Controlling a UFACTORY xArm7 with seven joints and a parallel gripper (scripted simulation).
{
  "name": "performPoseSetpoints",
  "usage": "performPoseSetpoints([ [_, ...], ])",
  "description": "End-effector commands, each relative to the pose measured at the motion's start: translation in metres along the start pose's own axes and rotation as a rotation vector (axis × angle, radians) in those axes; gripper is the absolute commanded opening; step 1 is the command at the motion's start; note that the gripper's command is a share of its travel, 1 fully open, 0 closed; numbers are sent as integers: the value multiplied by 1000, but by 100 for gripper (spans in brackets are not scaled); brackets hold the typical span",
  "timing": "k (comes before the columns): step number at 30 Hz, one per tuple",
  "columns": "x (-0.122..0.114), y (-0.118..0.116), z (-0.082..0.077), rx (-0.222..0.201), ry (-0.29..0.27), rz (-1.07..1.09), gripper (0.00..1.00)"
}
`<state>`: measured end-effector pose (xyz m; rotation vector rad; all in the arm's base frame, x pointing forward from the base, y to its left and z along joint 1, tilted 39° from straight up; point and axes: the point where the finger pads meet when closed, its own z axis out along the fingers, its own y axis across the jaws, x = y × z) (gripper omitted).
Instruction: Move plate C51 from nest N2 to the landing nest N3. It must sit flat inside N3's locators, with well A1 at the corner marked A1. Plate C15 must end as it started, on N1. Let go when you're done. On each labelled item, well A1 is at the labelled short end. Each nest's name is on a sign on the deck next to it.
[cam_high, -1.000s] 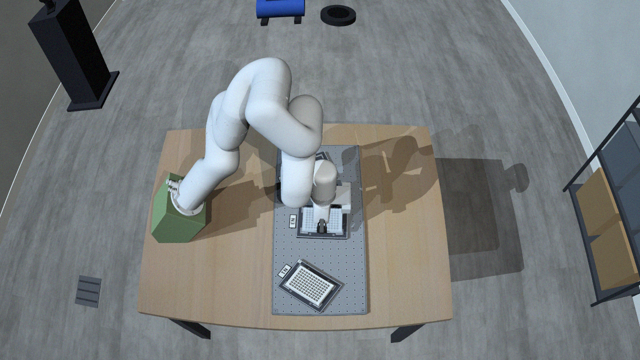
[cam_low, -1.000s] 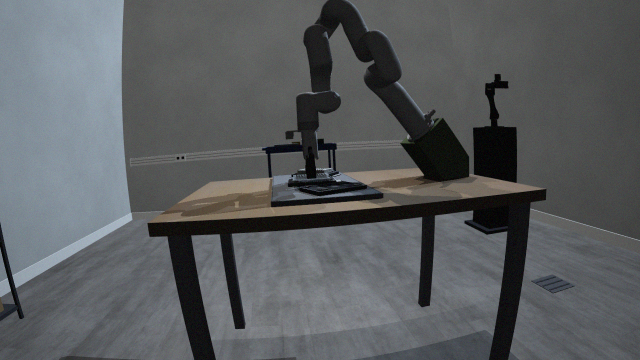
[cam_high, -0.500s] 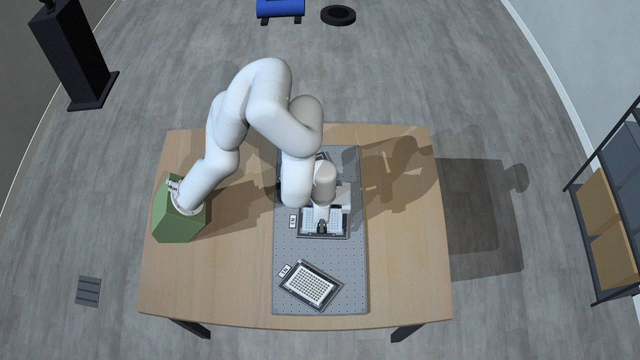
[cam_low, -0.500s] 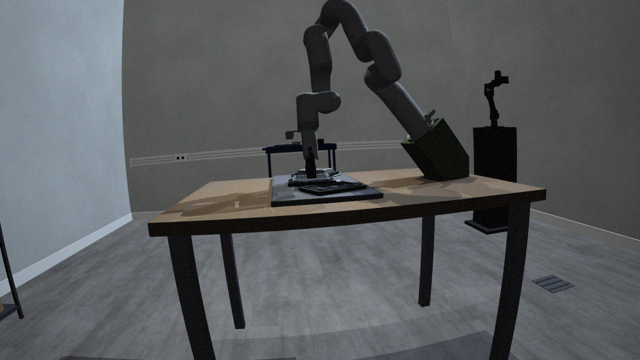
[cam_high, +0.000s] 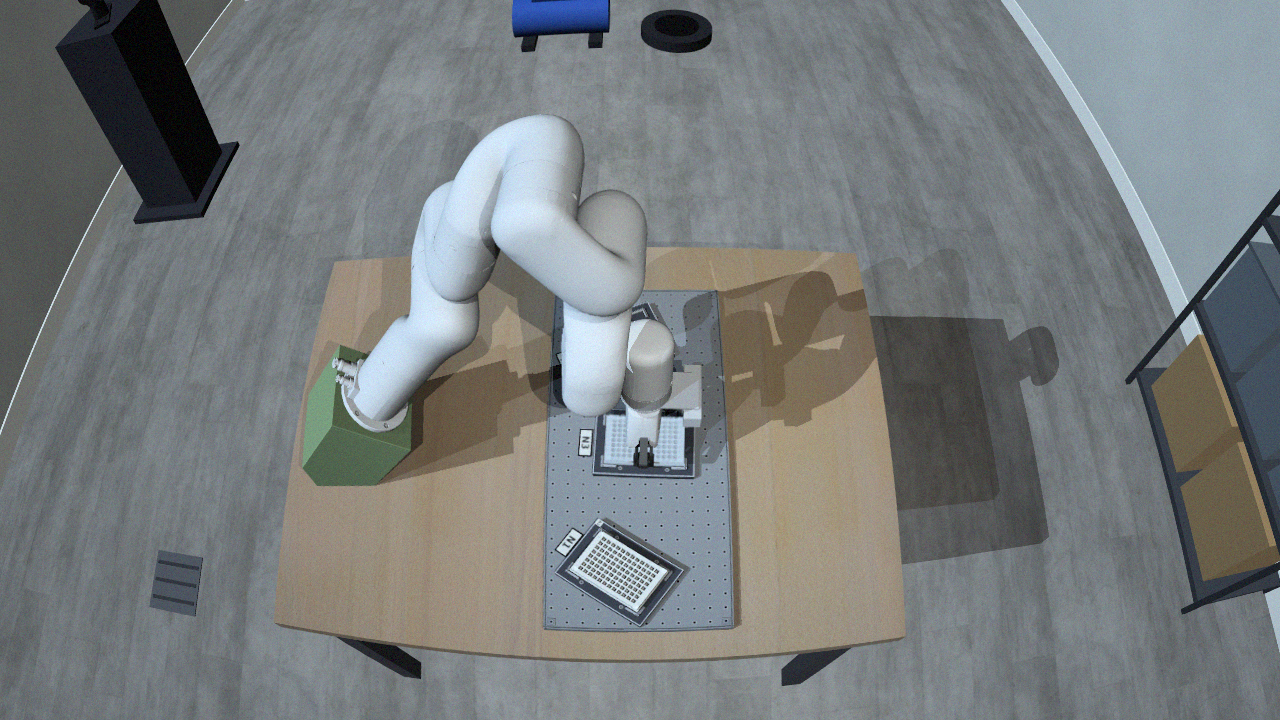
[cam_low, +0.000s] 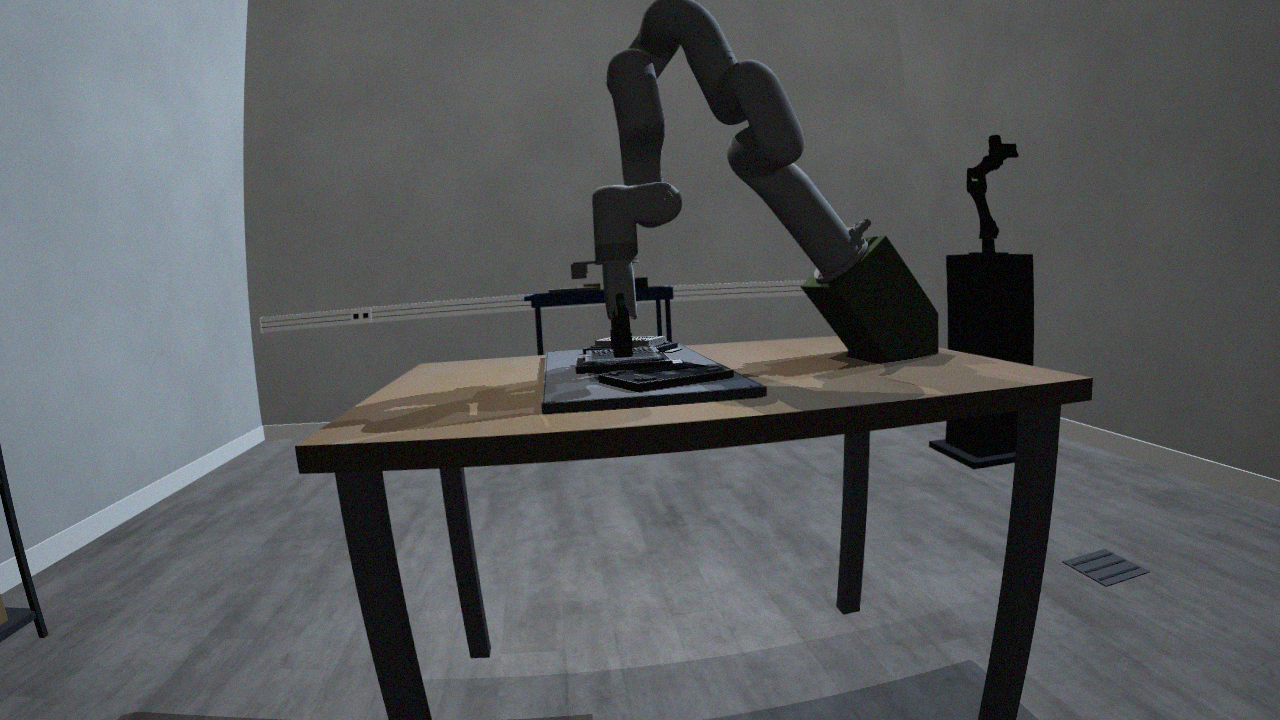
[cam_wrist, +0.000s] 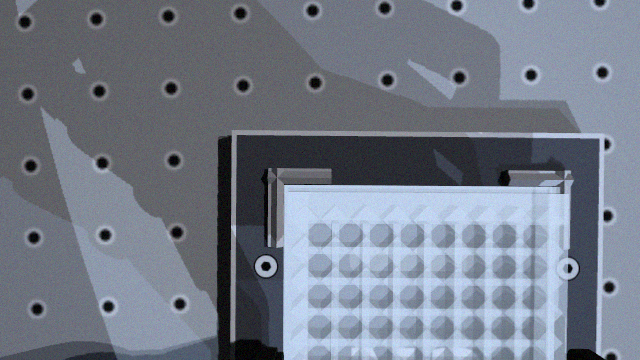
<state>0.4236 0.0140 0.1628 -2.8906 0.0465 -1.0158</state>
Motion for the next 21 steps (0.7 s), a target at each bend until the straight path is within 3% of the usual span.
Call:
performPoseSetpoints([
  [1, 1, 0, 0, 0, 2, 0, 100],
  [13, 1, 0, 0, 0, 2, 0, 100],
  [21, 1, 0, -14, 0, 2, 0, 100],
])
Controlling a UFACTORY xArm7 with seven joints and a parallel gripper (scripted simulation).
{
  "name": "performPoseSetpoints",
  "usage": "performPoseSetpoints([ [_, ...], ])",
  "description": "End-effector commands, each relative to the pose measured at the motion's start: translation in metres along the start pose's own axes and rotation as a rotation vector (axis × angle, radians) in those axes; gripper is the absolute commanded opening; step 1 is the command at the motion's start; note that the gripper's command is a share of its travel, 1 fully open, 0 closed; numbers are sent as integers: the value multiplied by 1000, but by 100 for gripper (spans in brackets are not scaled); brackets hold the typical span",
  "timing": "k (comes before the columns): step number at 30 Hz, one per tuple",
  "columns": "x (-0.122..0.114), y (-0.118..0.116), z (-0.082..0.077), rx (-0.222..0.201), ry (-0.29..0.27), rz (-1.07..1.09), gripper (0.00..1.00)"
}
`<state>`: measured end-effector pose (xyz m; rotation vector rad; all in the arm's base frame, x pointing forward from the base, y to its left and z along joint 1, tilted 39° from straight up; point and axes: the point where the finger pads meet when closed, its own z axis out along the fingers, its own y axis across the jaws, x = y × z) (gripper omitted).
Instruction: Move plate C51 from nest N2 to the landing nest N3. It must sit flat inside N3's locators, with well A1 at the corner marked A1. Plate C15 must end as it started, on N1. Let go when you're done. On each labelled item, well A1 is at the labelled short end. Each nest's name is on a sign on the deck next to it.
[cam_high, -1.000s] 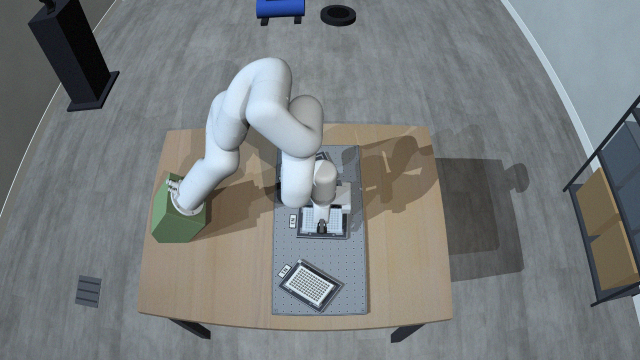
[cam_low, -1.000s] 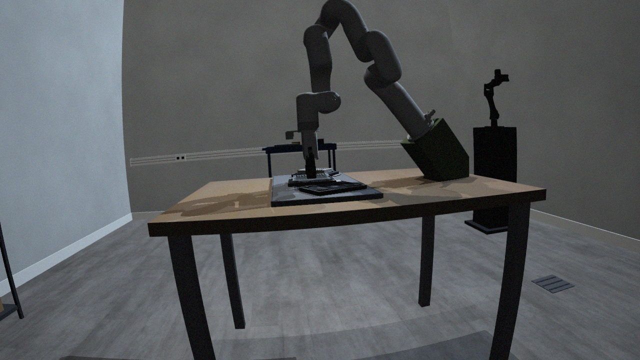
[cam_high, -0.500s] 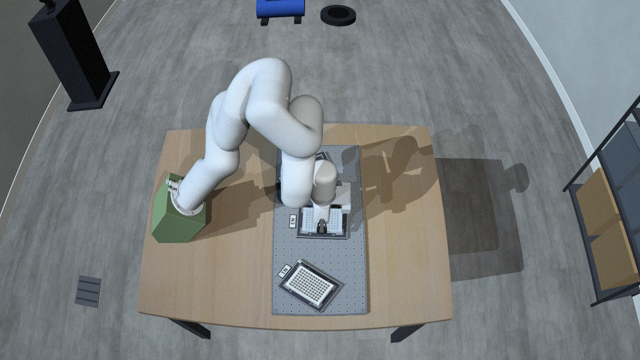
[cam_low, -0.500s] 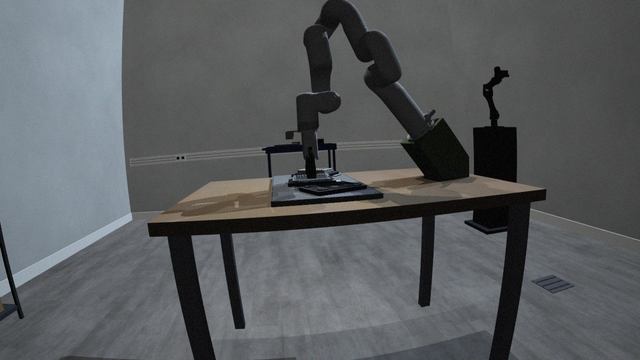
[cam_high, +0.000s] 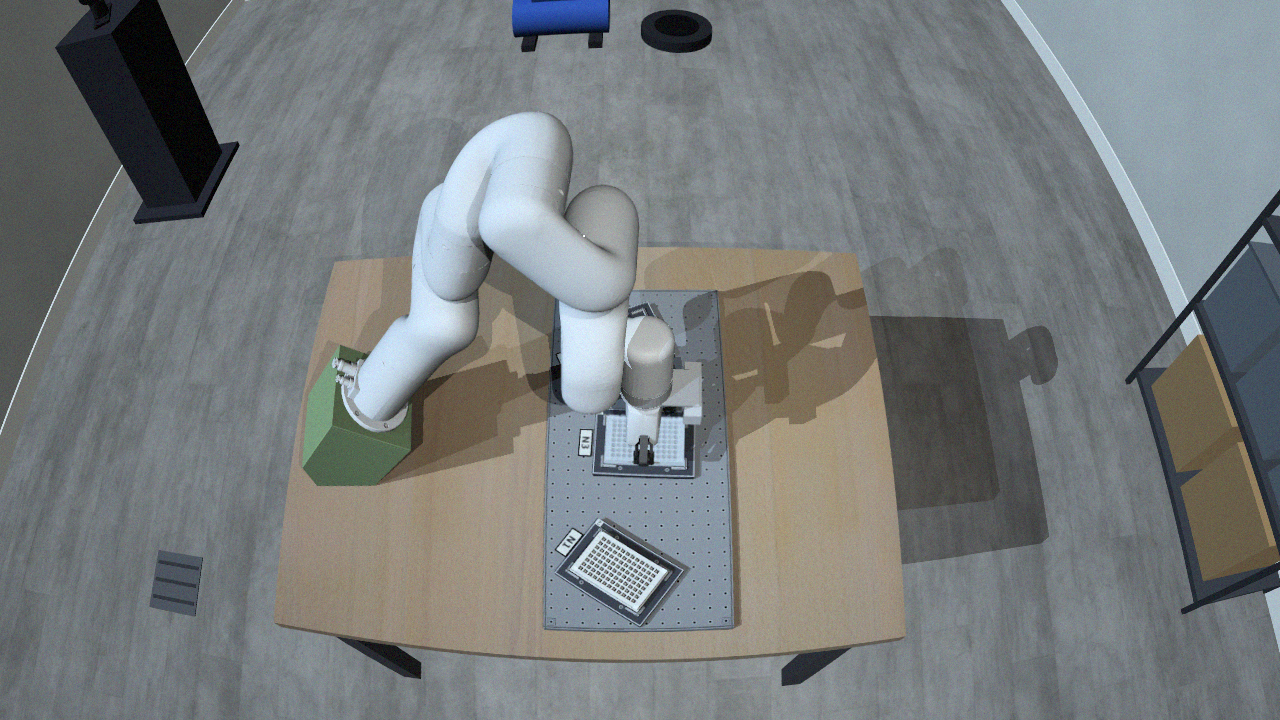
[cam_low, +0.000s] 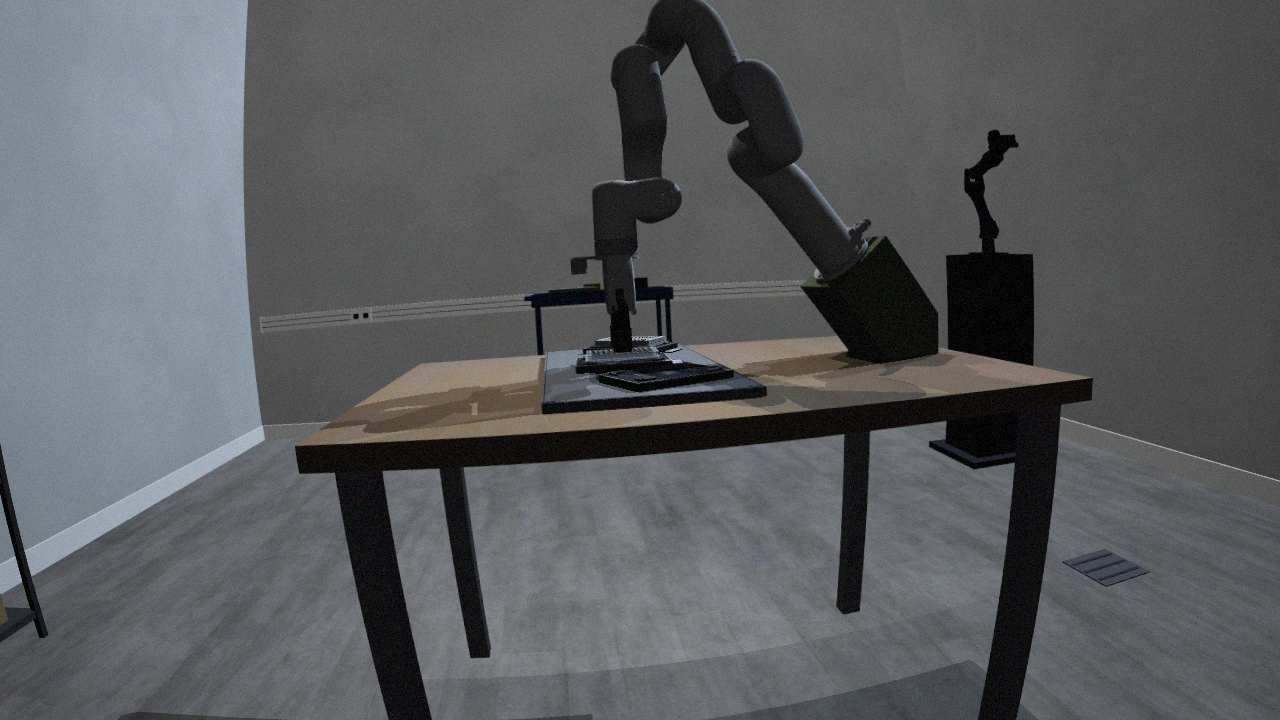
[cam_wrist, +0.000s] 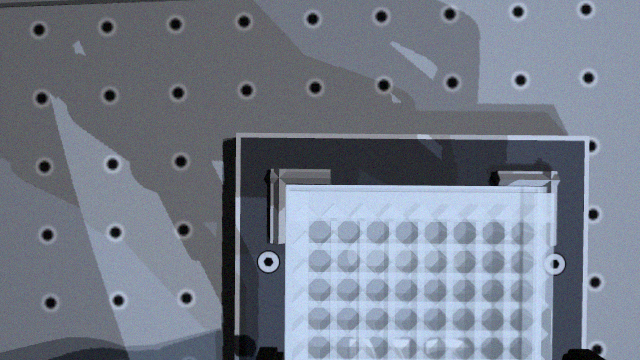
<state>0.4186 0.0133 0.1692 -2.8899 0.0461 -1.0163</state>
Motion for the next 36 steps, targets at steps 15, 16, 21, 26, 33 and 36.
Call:
performPoseSetpoints([
  [15, 1, 0, -27, 0, 2, 0, 100],
  [16, 1, 0, -29, 0, 2, 0, 100],
  [21, 1, 0, -37, 0, 2, 0, 100],
  [26, 1, 0, -42, 0, 2, 0, 100],
  [33, 1, 0, -54, 0, 2, 0, 100],
  [36, 1, 0, -59, 0, 2, 0, 100],
])
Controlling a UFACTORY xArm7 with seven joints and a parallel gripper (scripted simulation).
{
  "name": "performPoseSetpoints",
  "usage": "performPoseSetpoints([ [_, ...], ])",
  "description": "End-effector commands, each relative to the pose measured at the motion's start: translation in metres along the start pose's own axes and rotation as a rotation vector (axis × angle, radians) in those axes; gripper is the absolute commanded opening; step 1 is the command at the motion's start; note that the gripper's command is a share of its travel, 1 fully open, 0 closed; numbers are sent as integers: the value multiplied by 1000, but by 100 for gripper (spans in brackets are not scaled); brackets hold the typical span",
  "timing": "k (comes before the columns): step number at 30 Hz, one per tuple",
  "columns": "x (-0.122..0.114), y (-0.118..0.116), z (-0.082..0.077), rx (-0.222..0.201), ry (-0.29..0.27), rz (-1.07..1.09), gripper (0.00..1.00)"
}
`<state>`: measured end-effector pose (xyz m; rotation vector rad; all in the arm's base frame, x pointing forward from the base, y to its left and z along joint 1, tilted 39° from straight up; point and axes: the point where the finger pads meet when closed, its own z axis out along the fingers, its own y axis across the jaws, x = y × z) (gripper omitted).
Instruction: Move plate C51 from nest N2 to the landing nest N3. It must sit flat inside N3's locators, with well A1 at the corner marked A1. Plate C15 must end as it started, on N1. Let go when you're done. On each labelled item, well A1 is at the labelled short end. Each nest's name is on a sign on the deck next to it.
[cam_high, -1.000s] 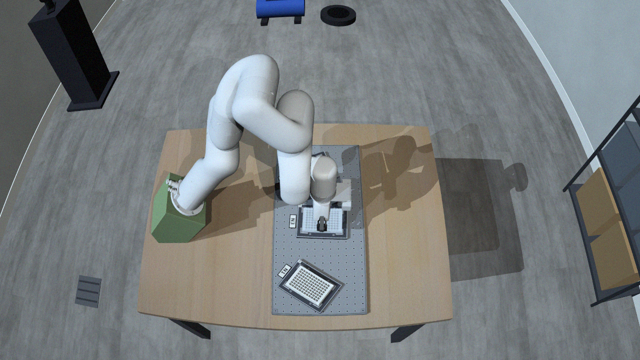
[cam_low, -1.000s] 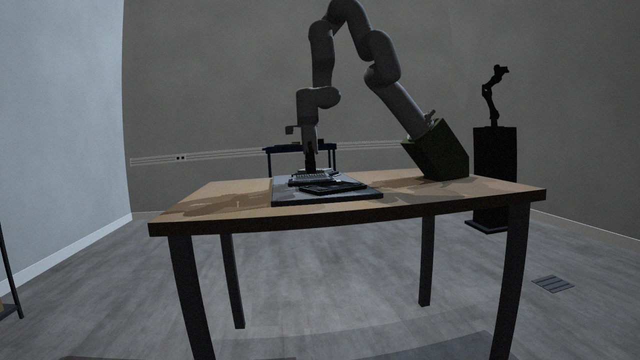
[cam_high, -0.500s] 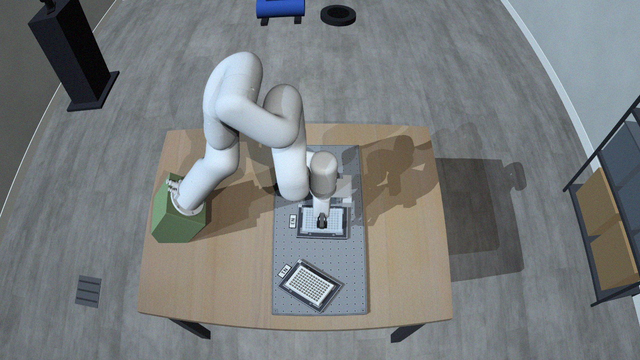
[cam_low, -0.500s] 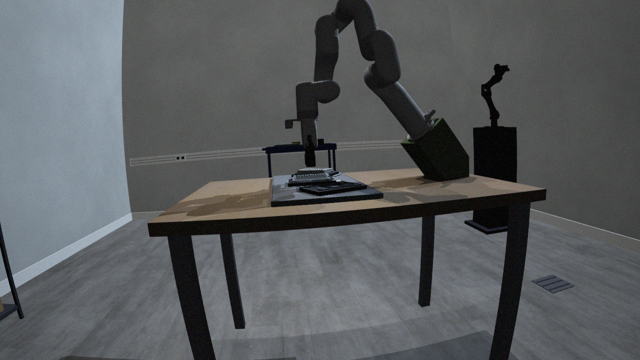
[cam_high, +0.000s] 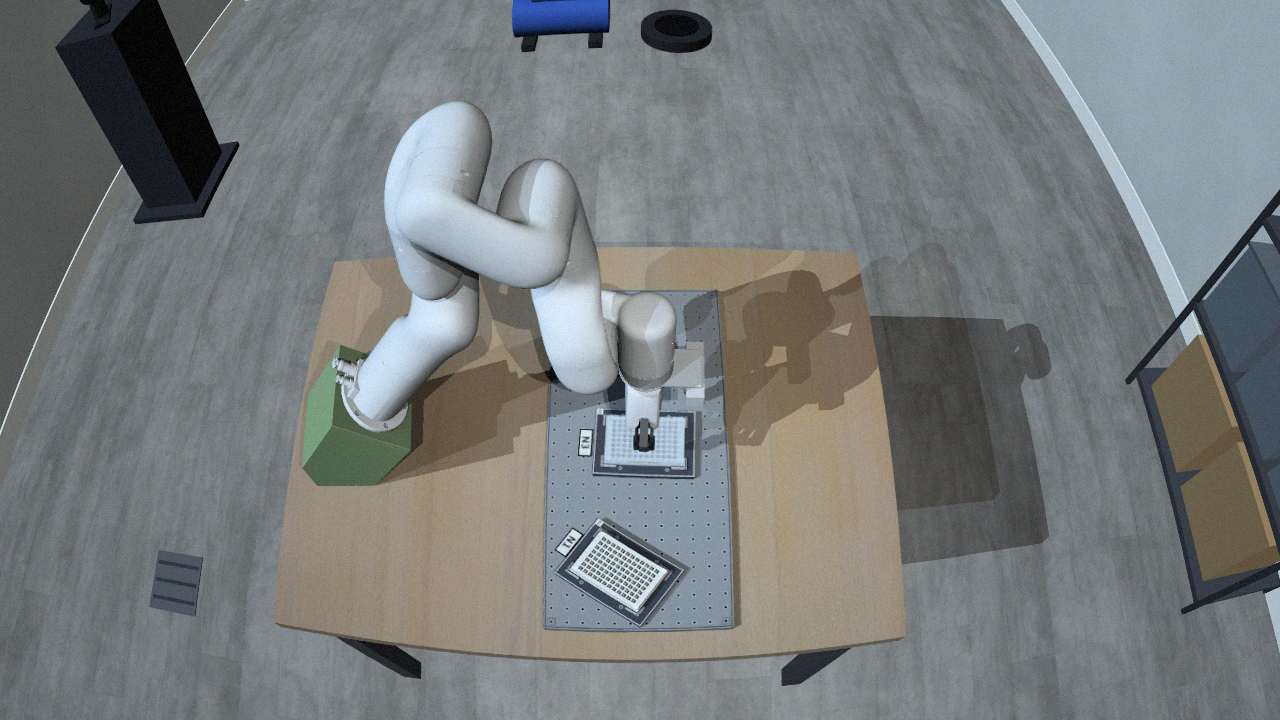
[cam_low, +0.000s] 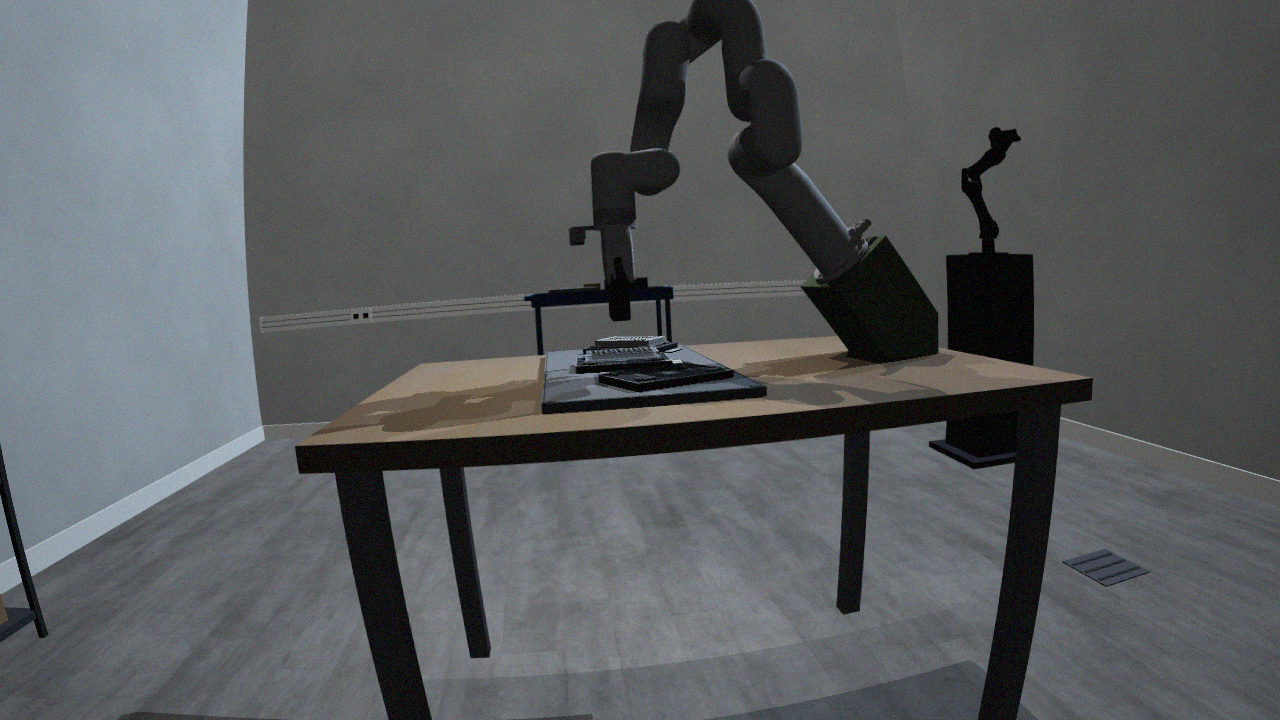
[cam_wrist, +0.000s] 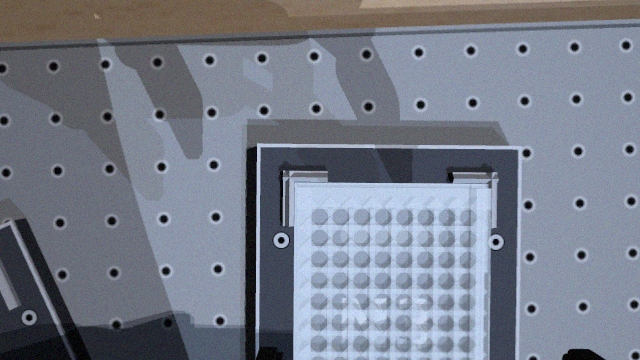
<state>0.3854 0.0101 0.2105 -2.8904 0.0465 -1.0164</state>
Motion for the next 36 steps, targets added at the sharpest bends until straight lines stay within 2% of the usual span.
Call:
performPoseSetpoints([
  [1, 1, 0, -8, 0, 2, 0, 100],
  [21, 1, 0, -38, 0, 2, 0, 100],
  [36, 1, 0, -41, 0, 2, 0, 100],
])
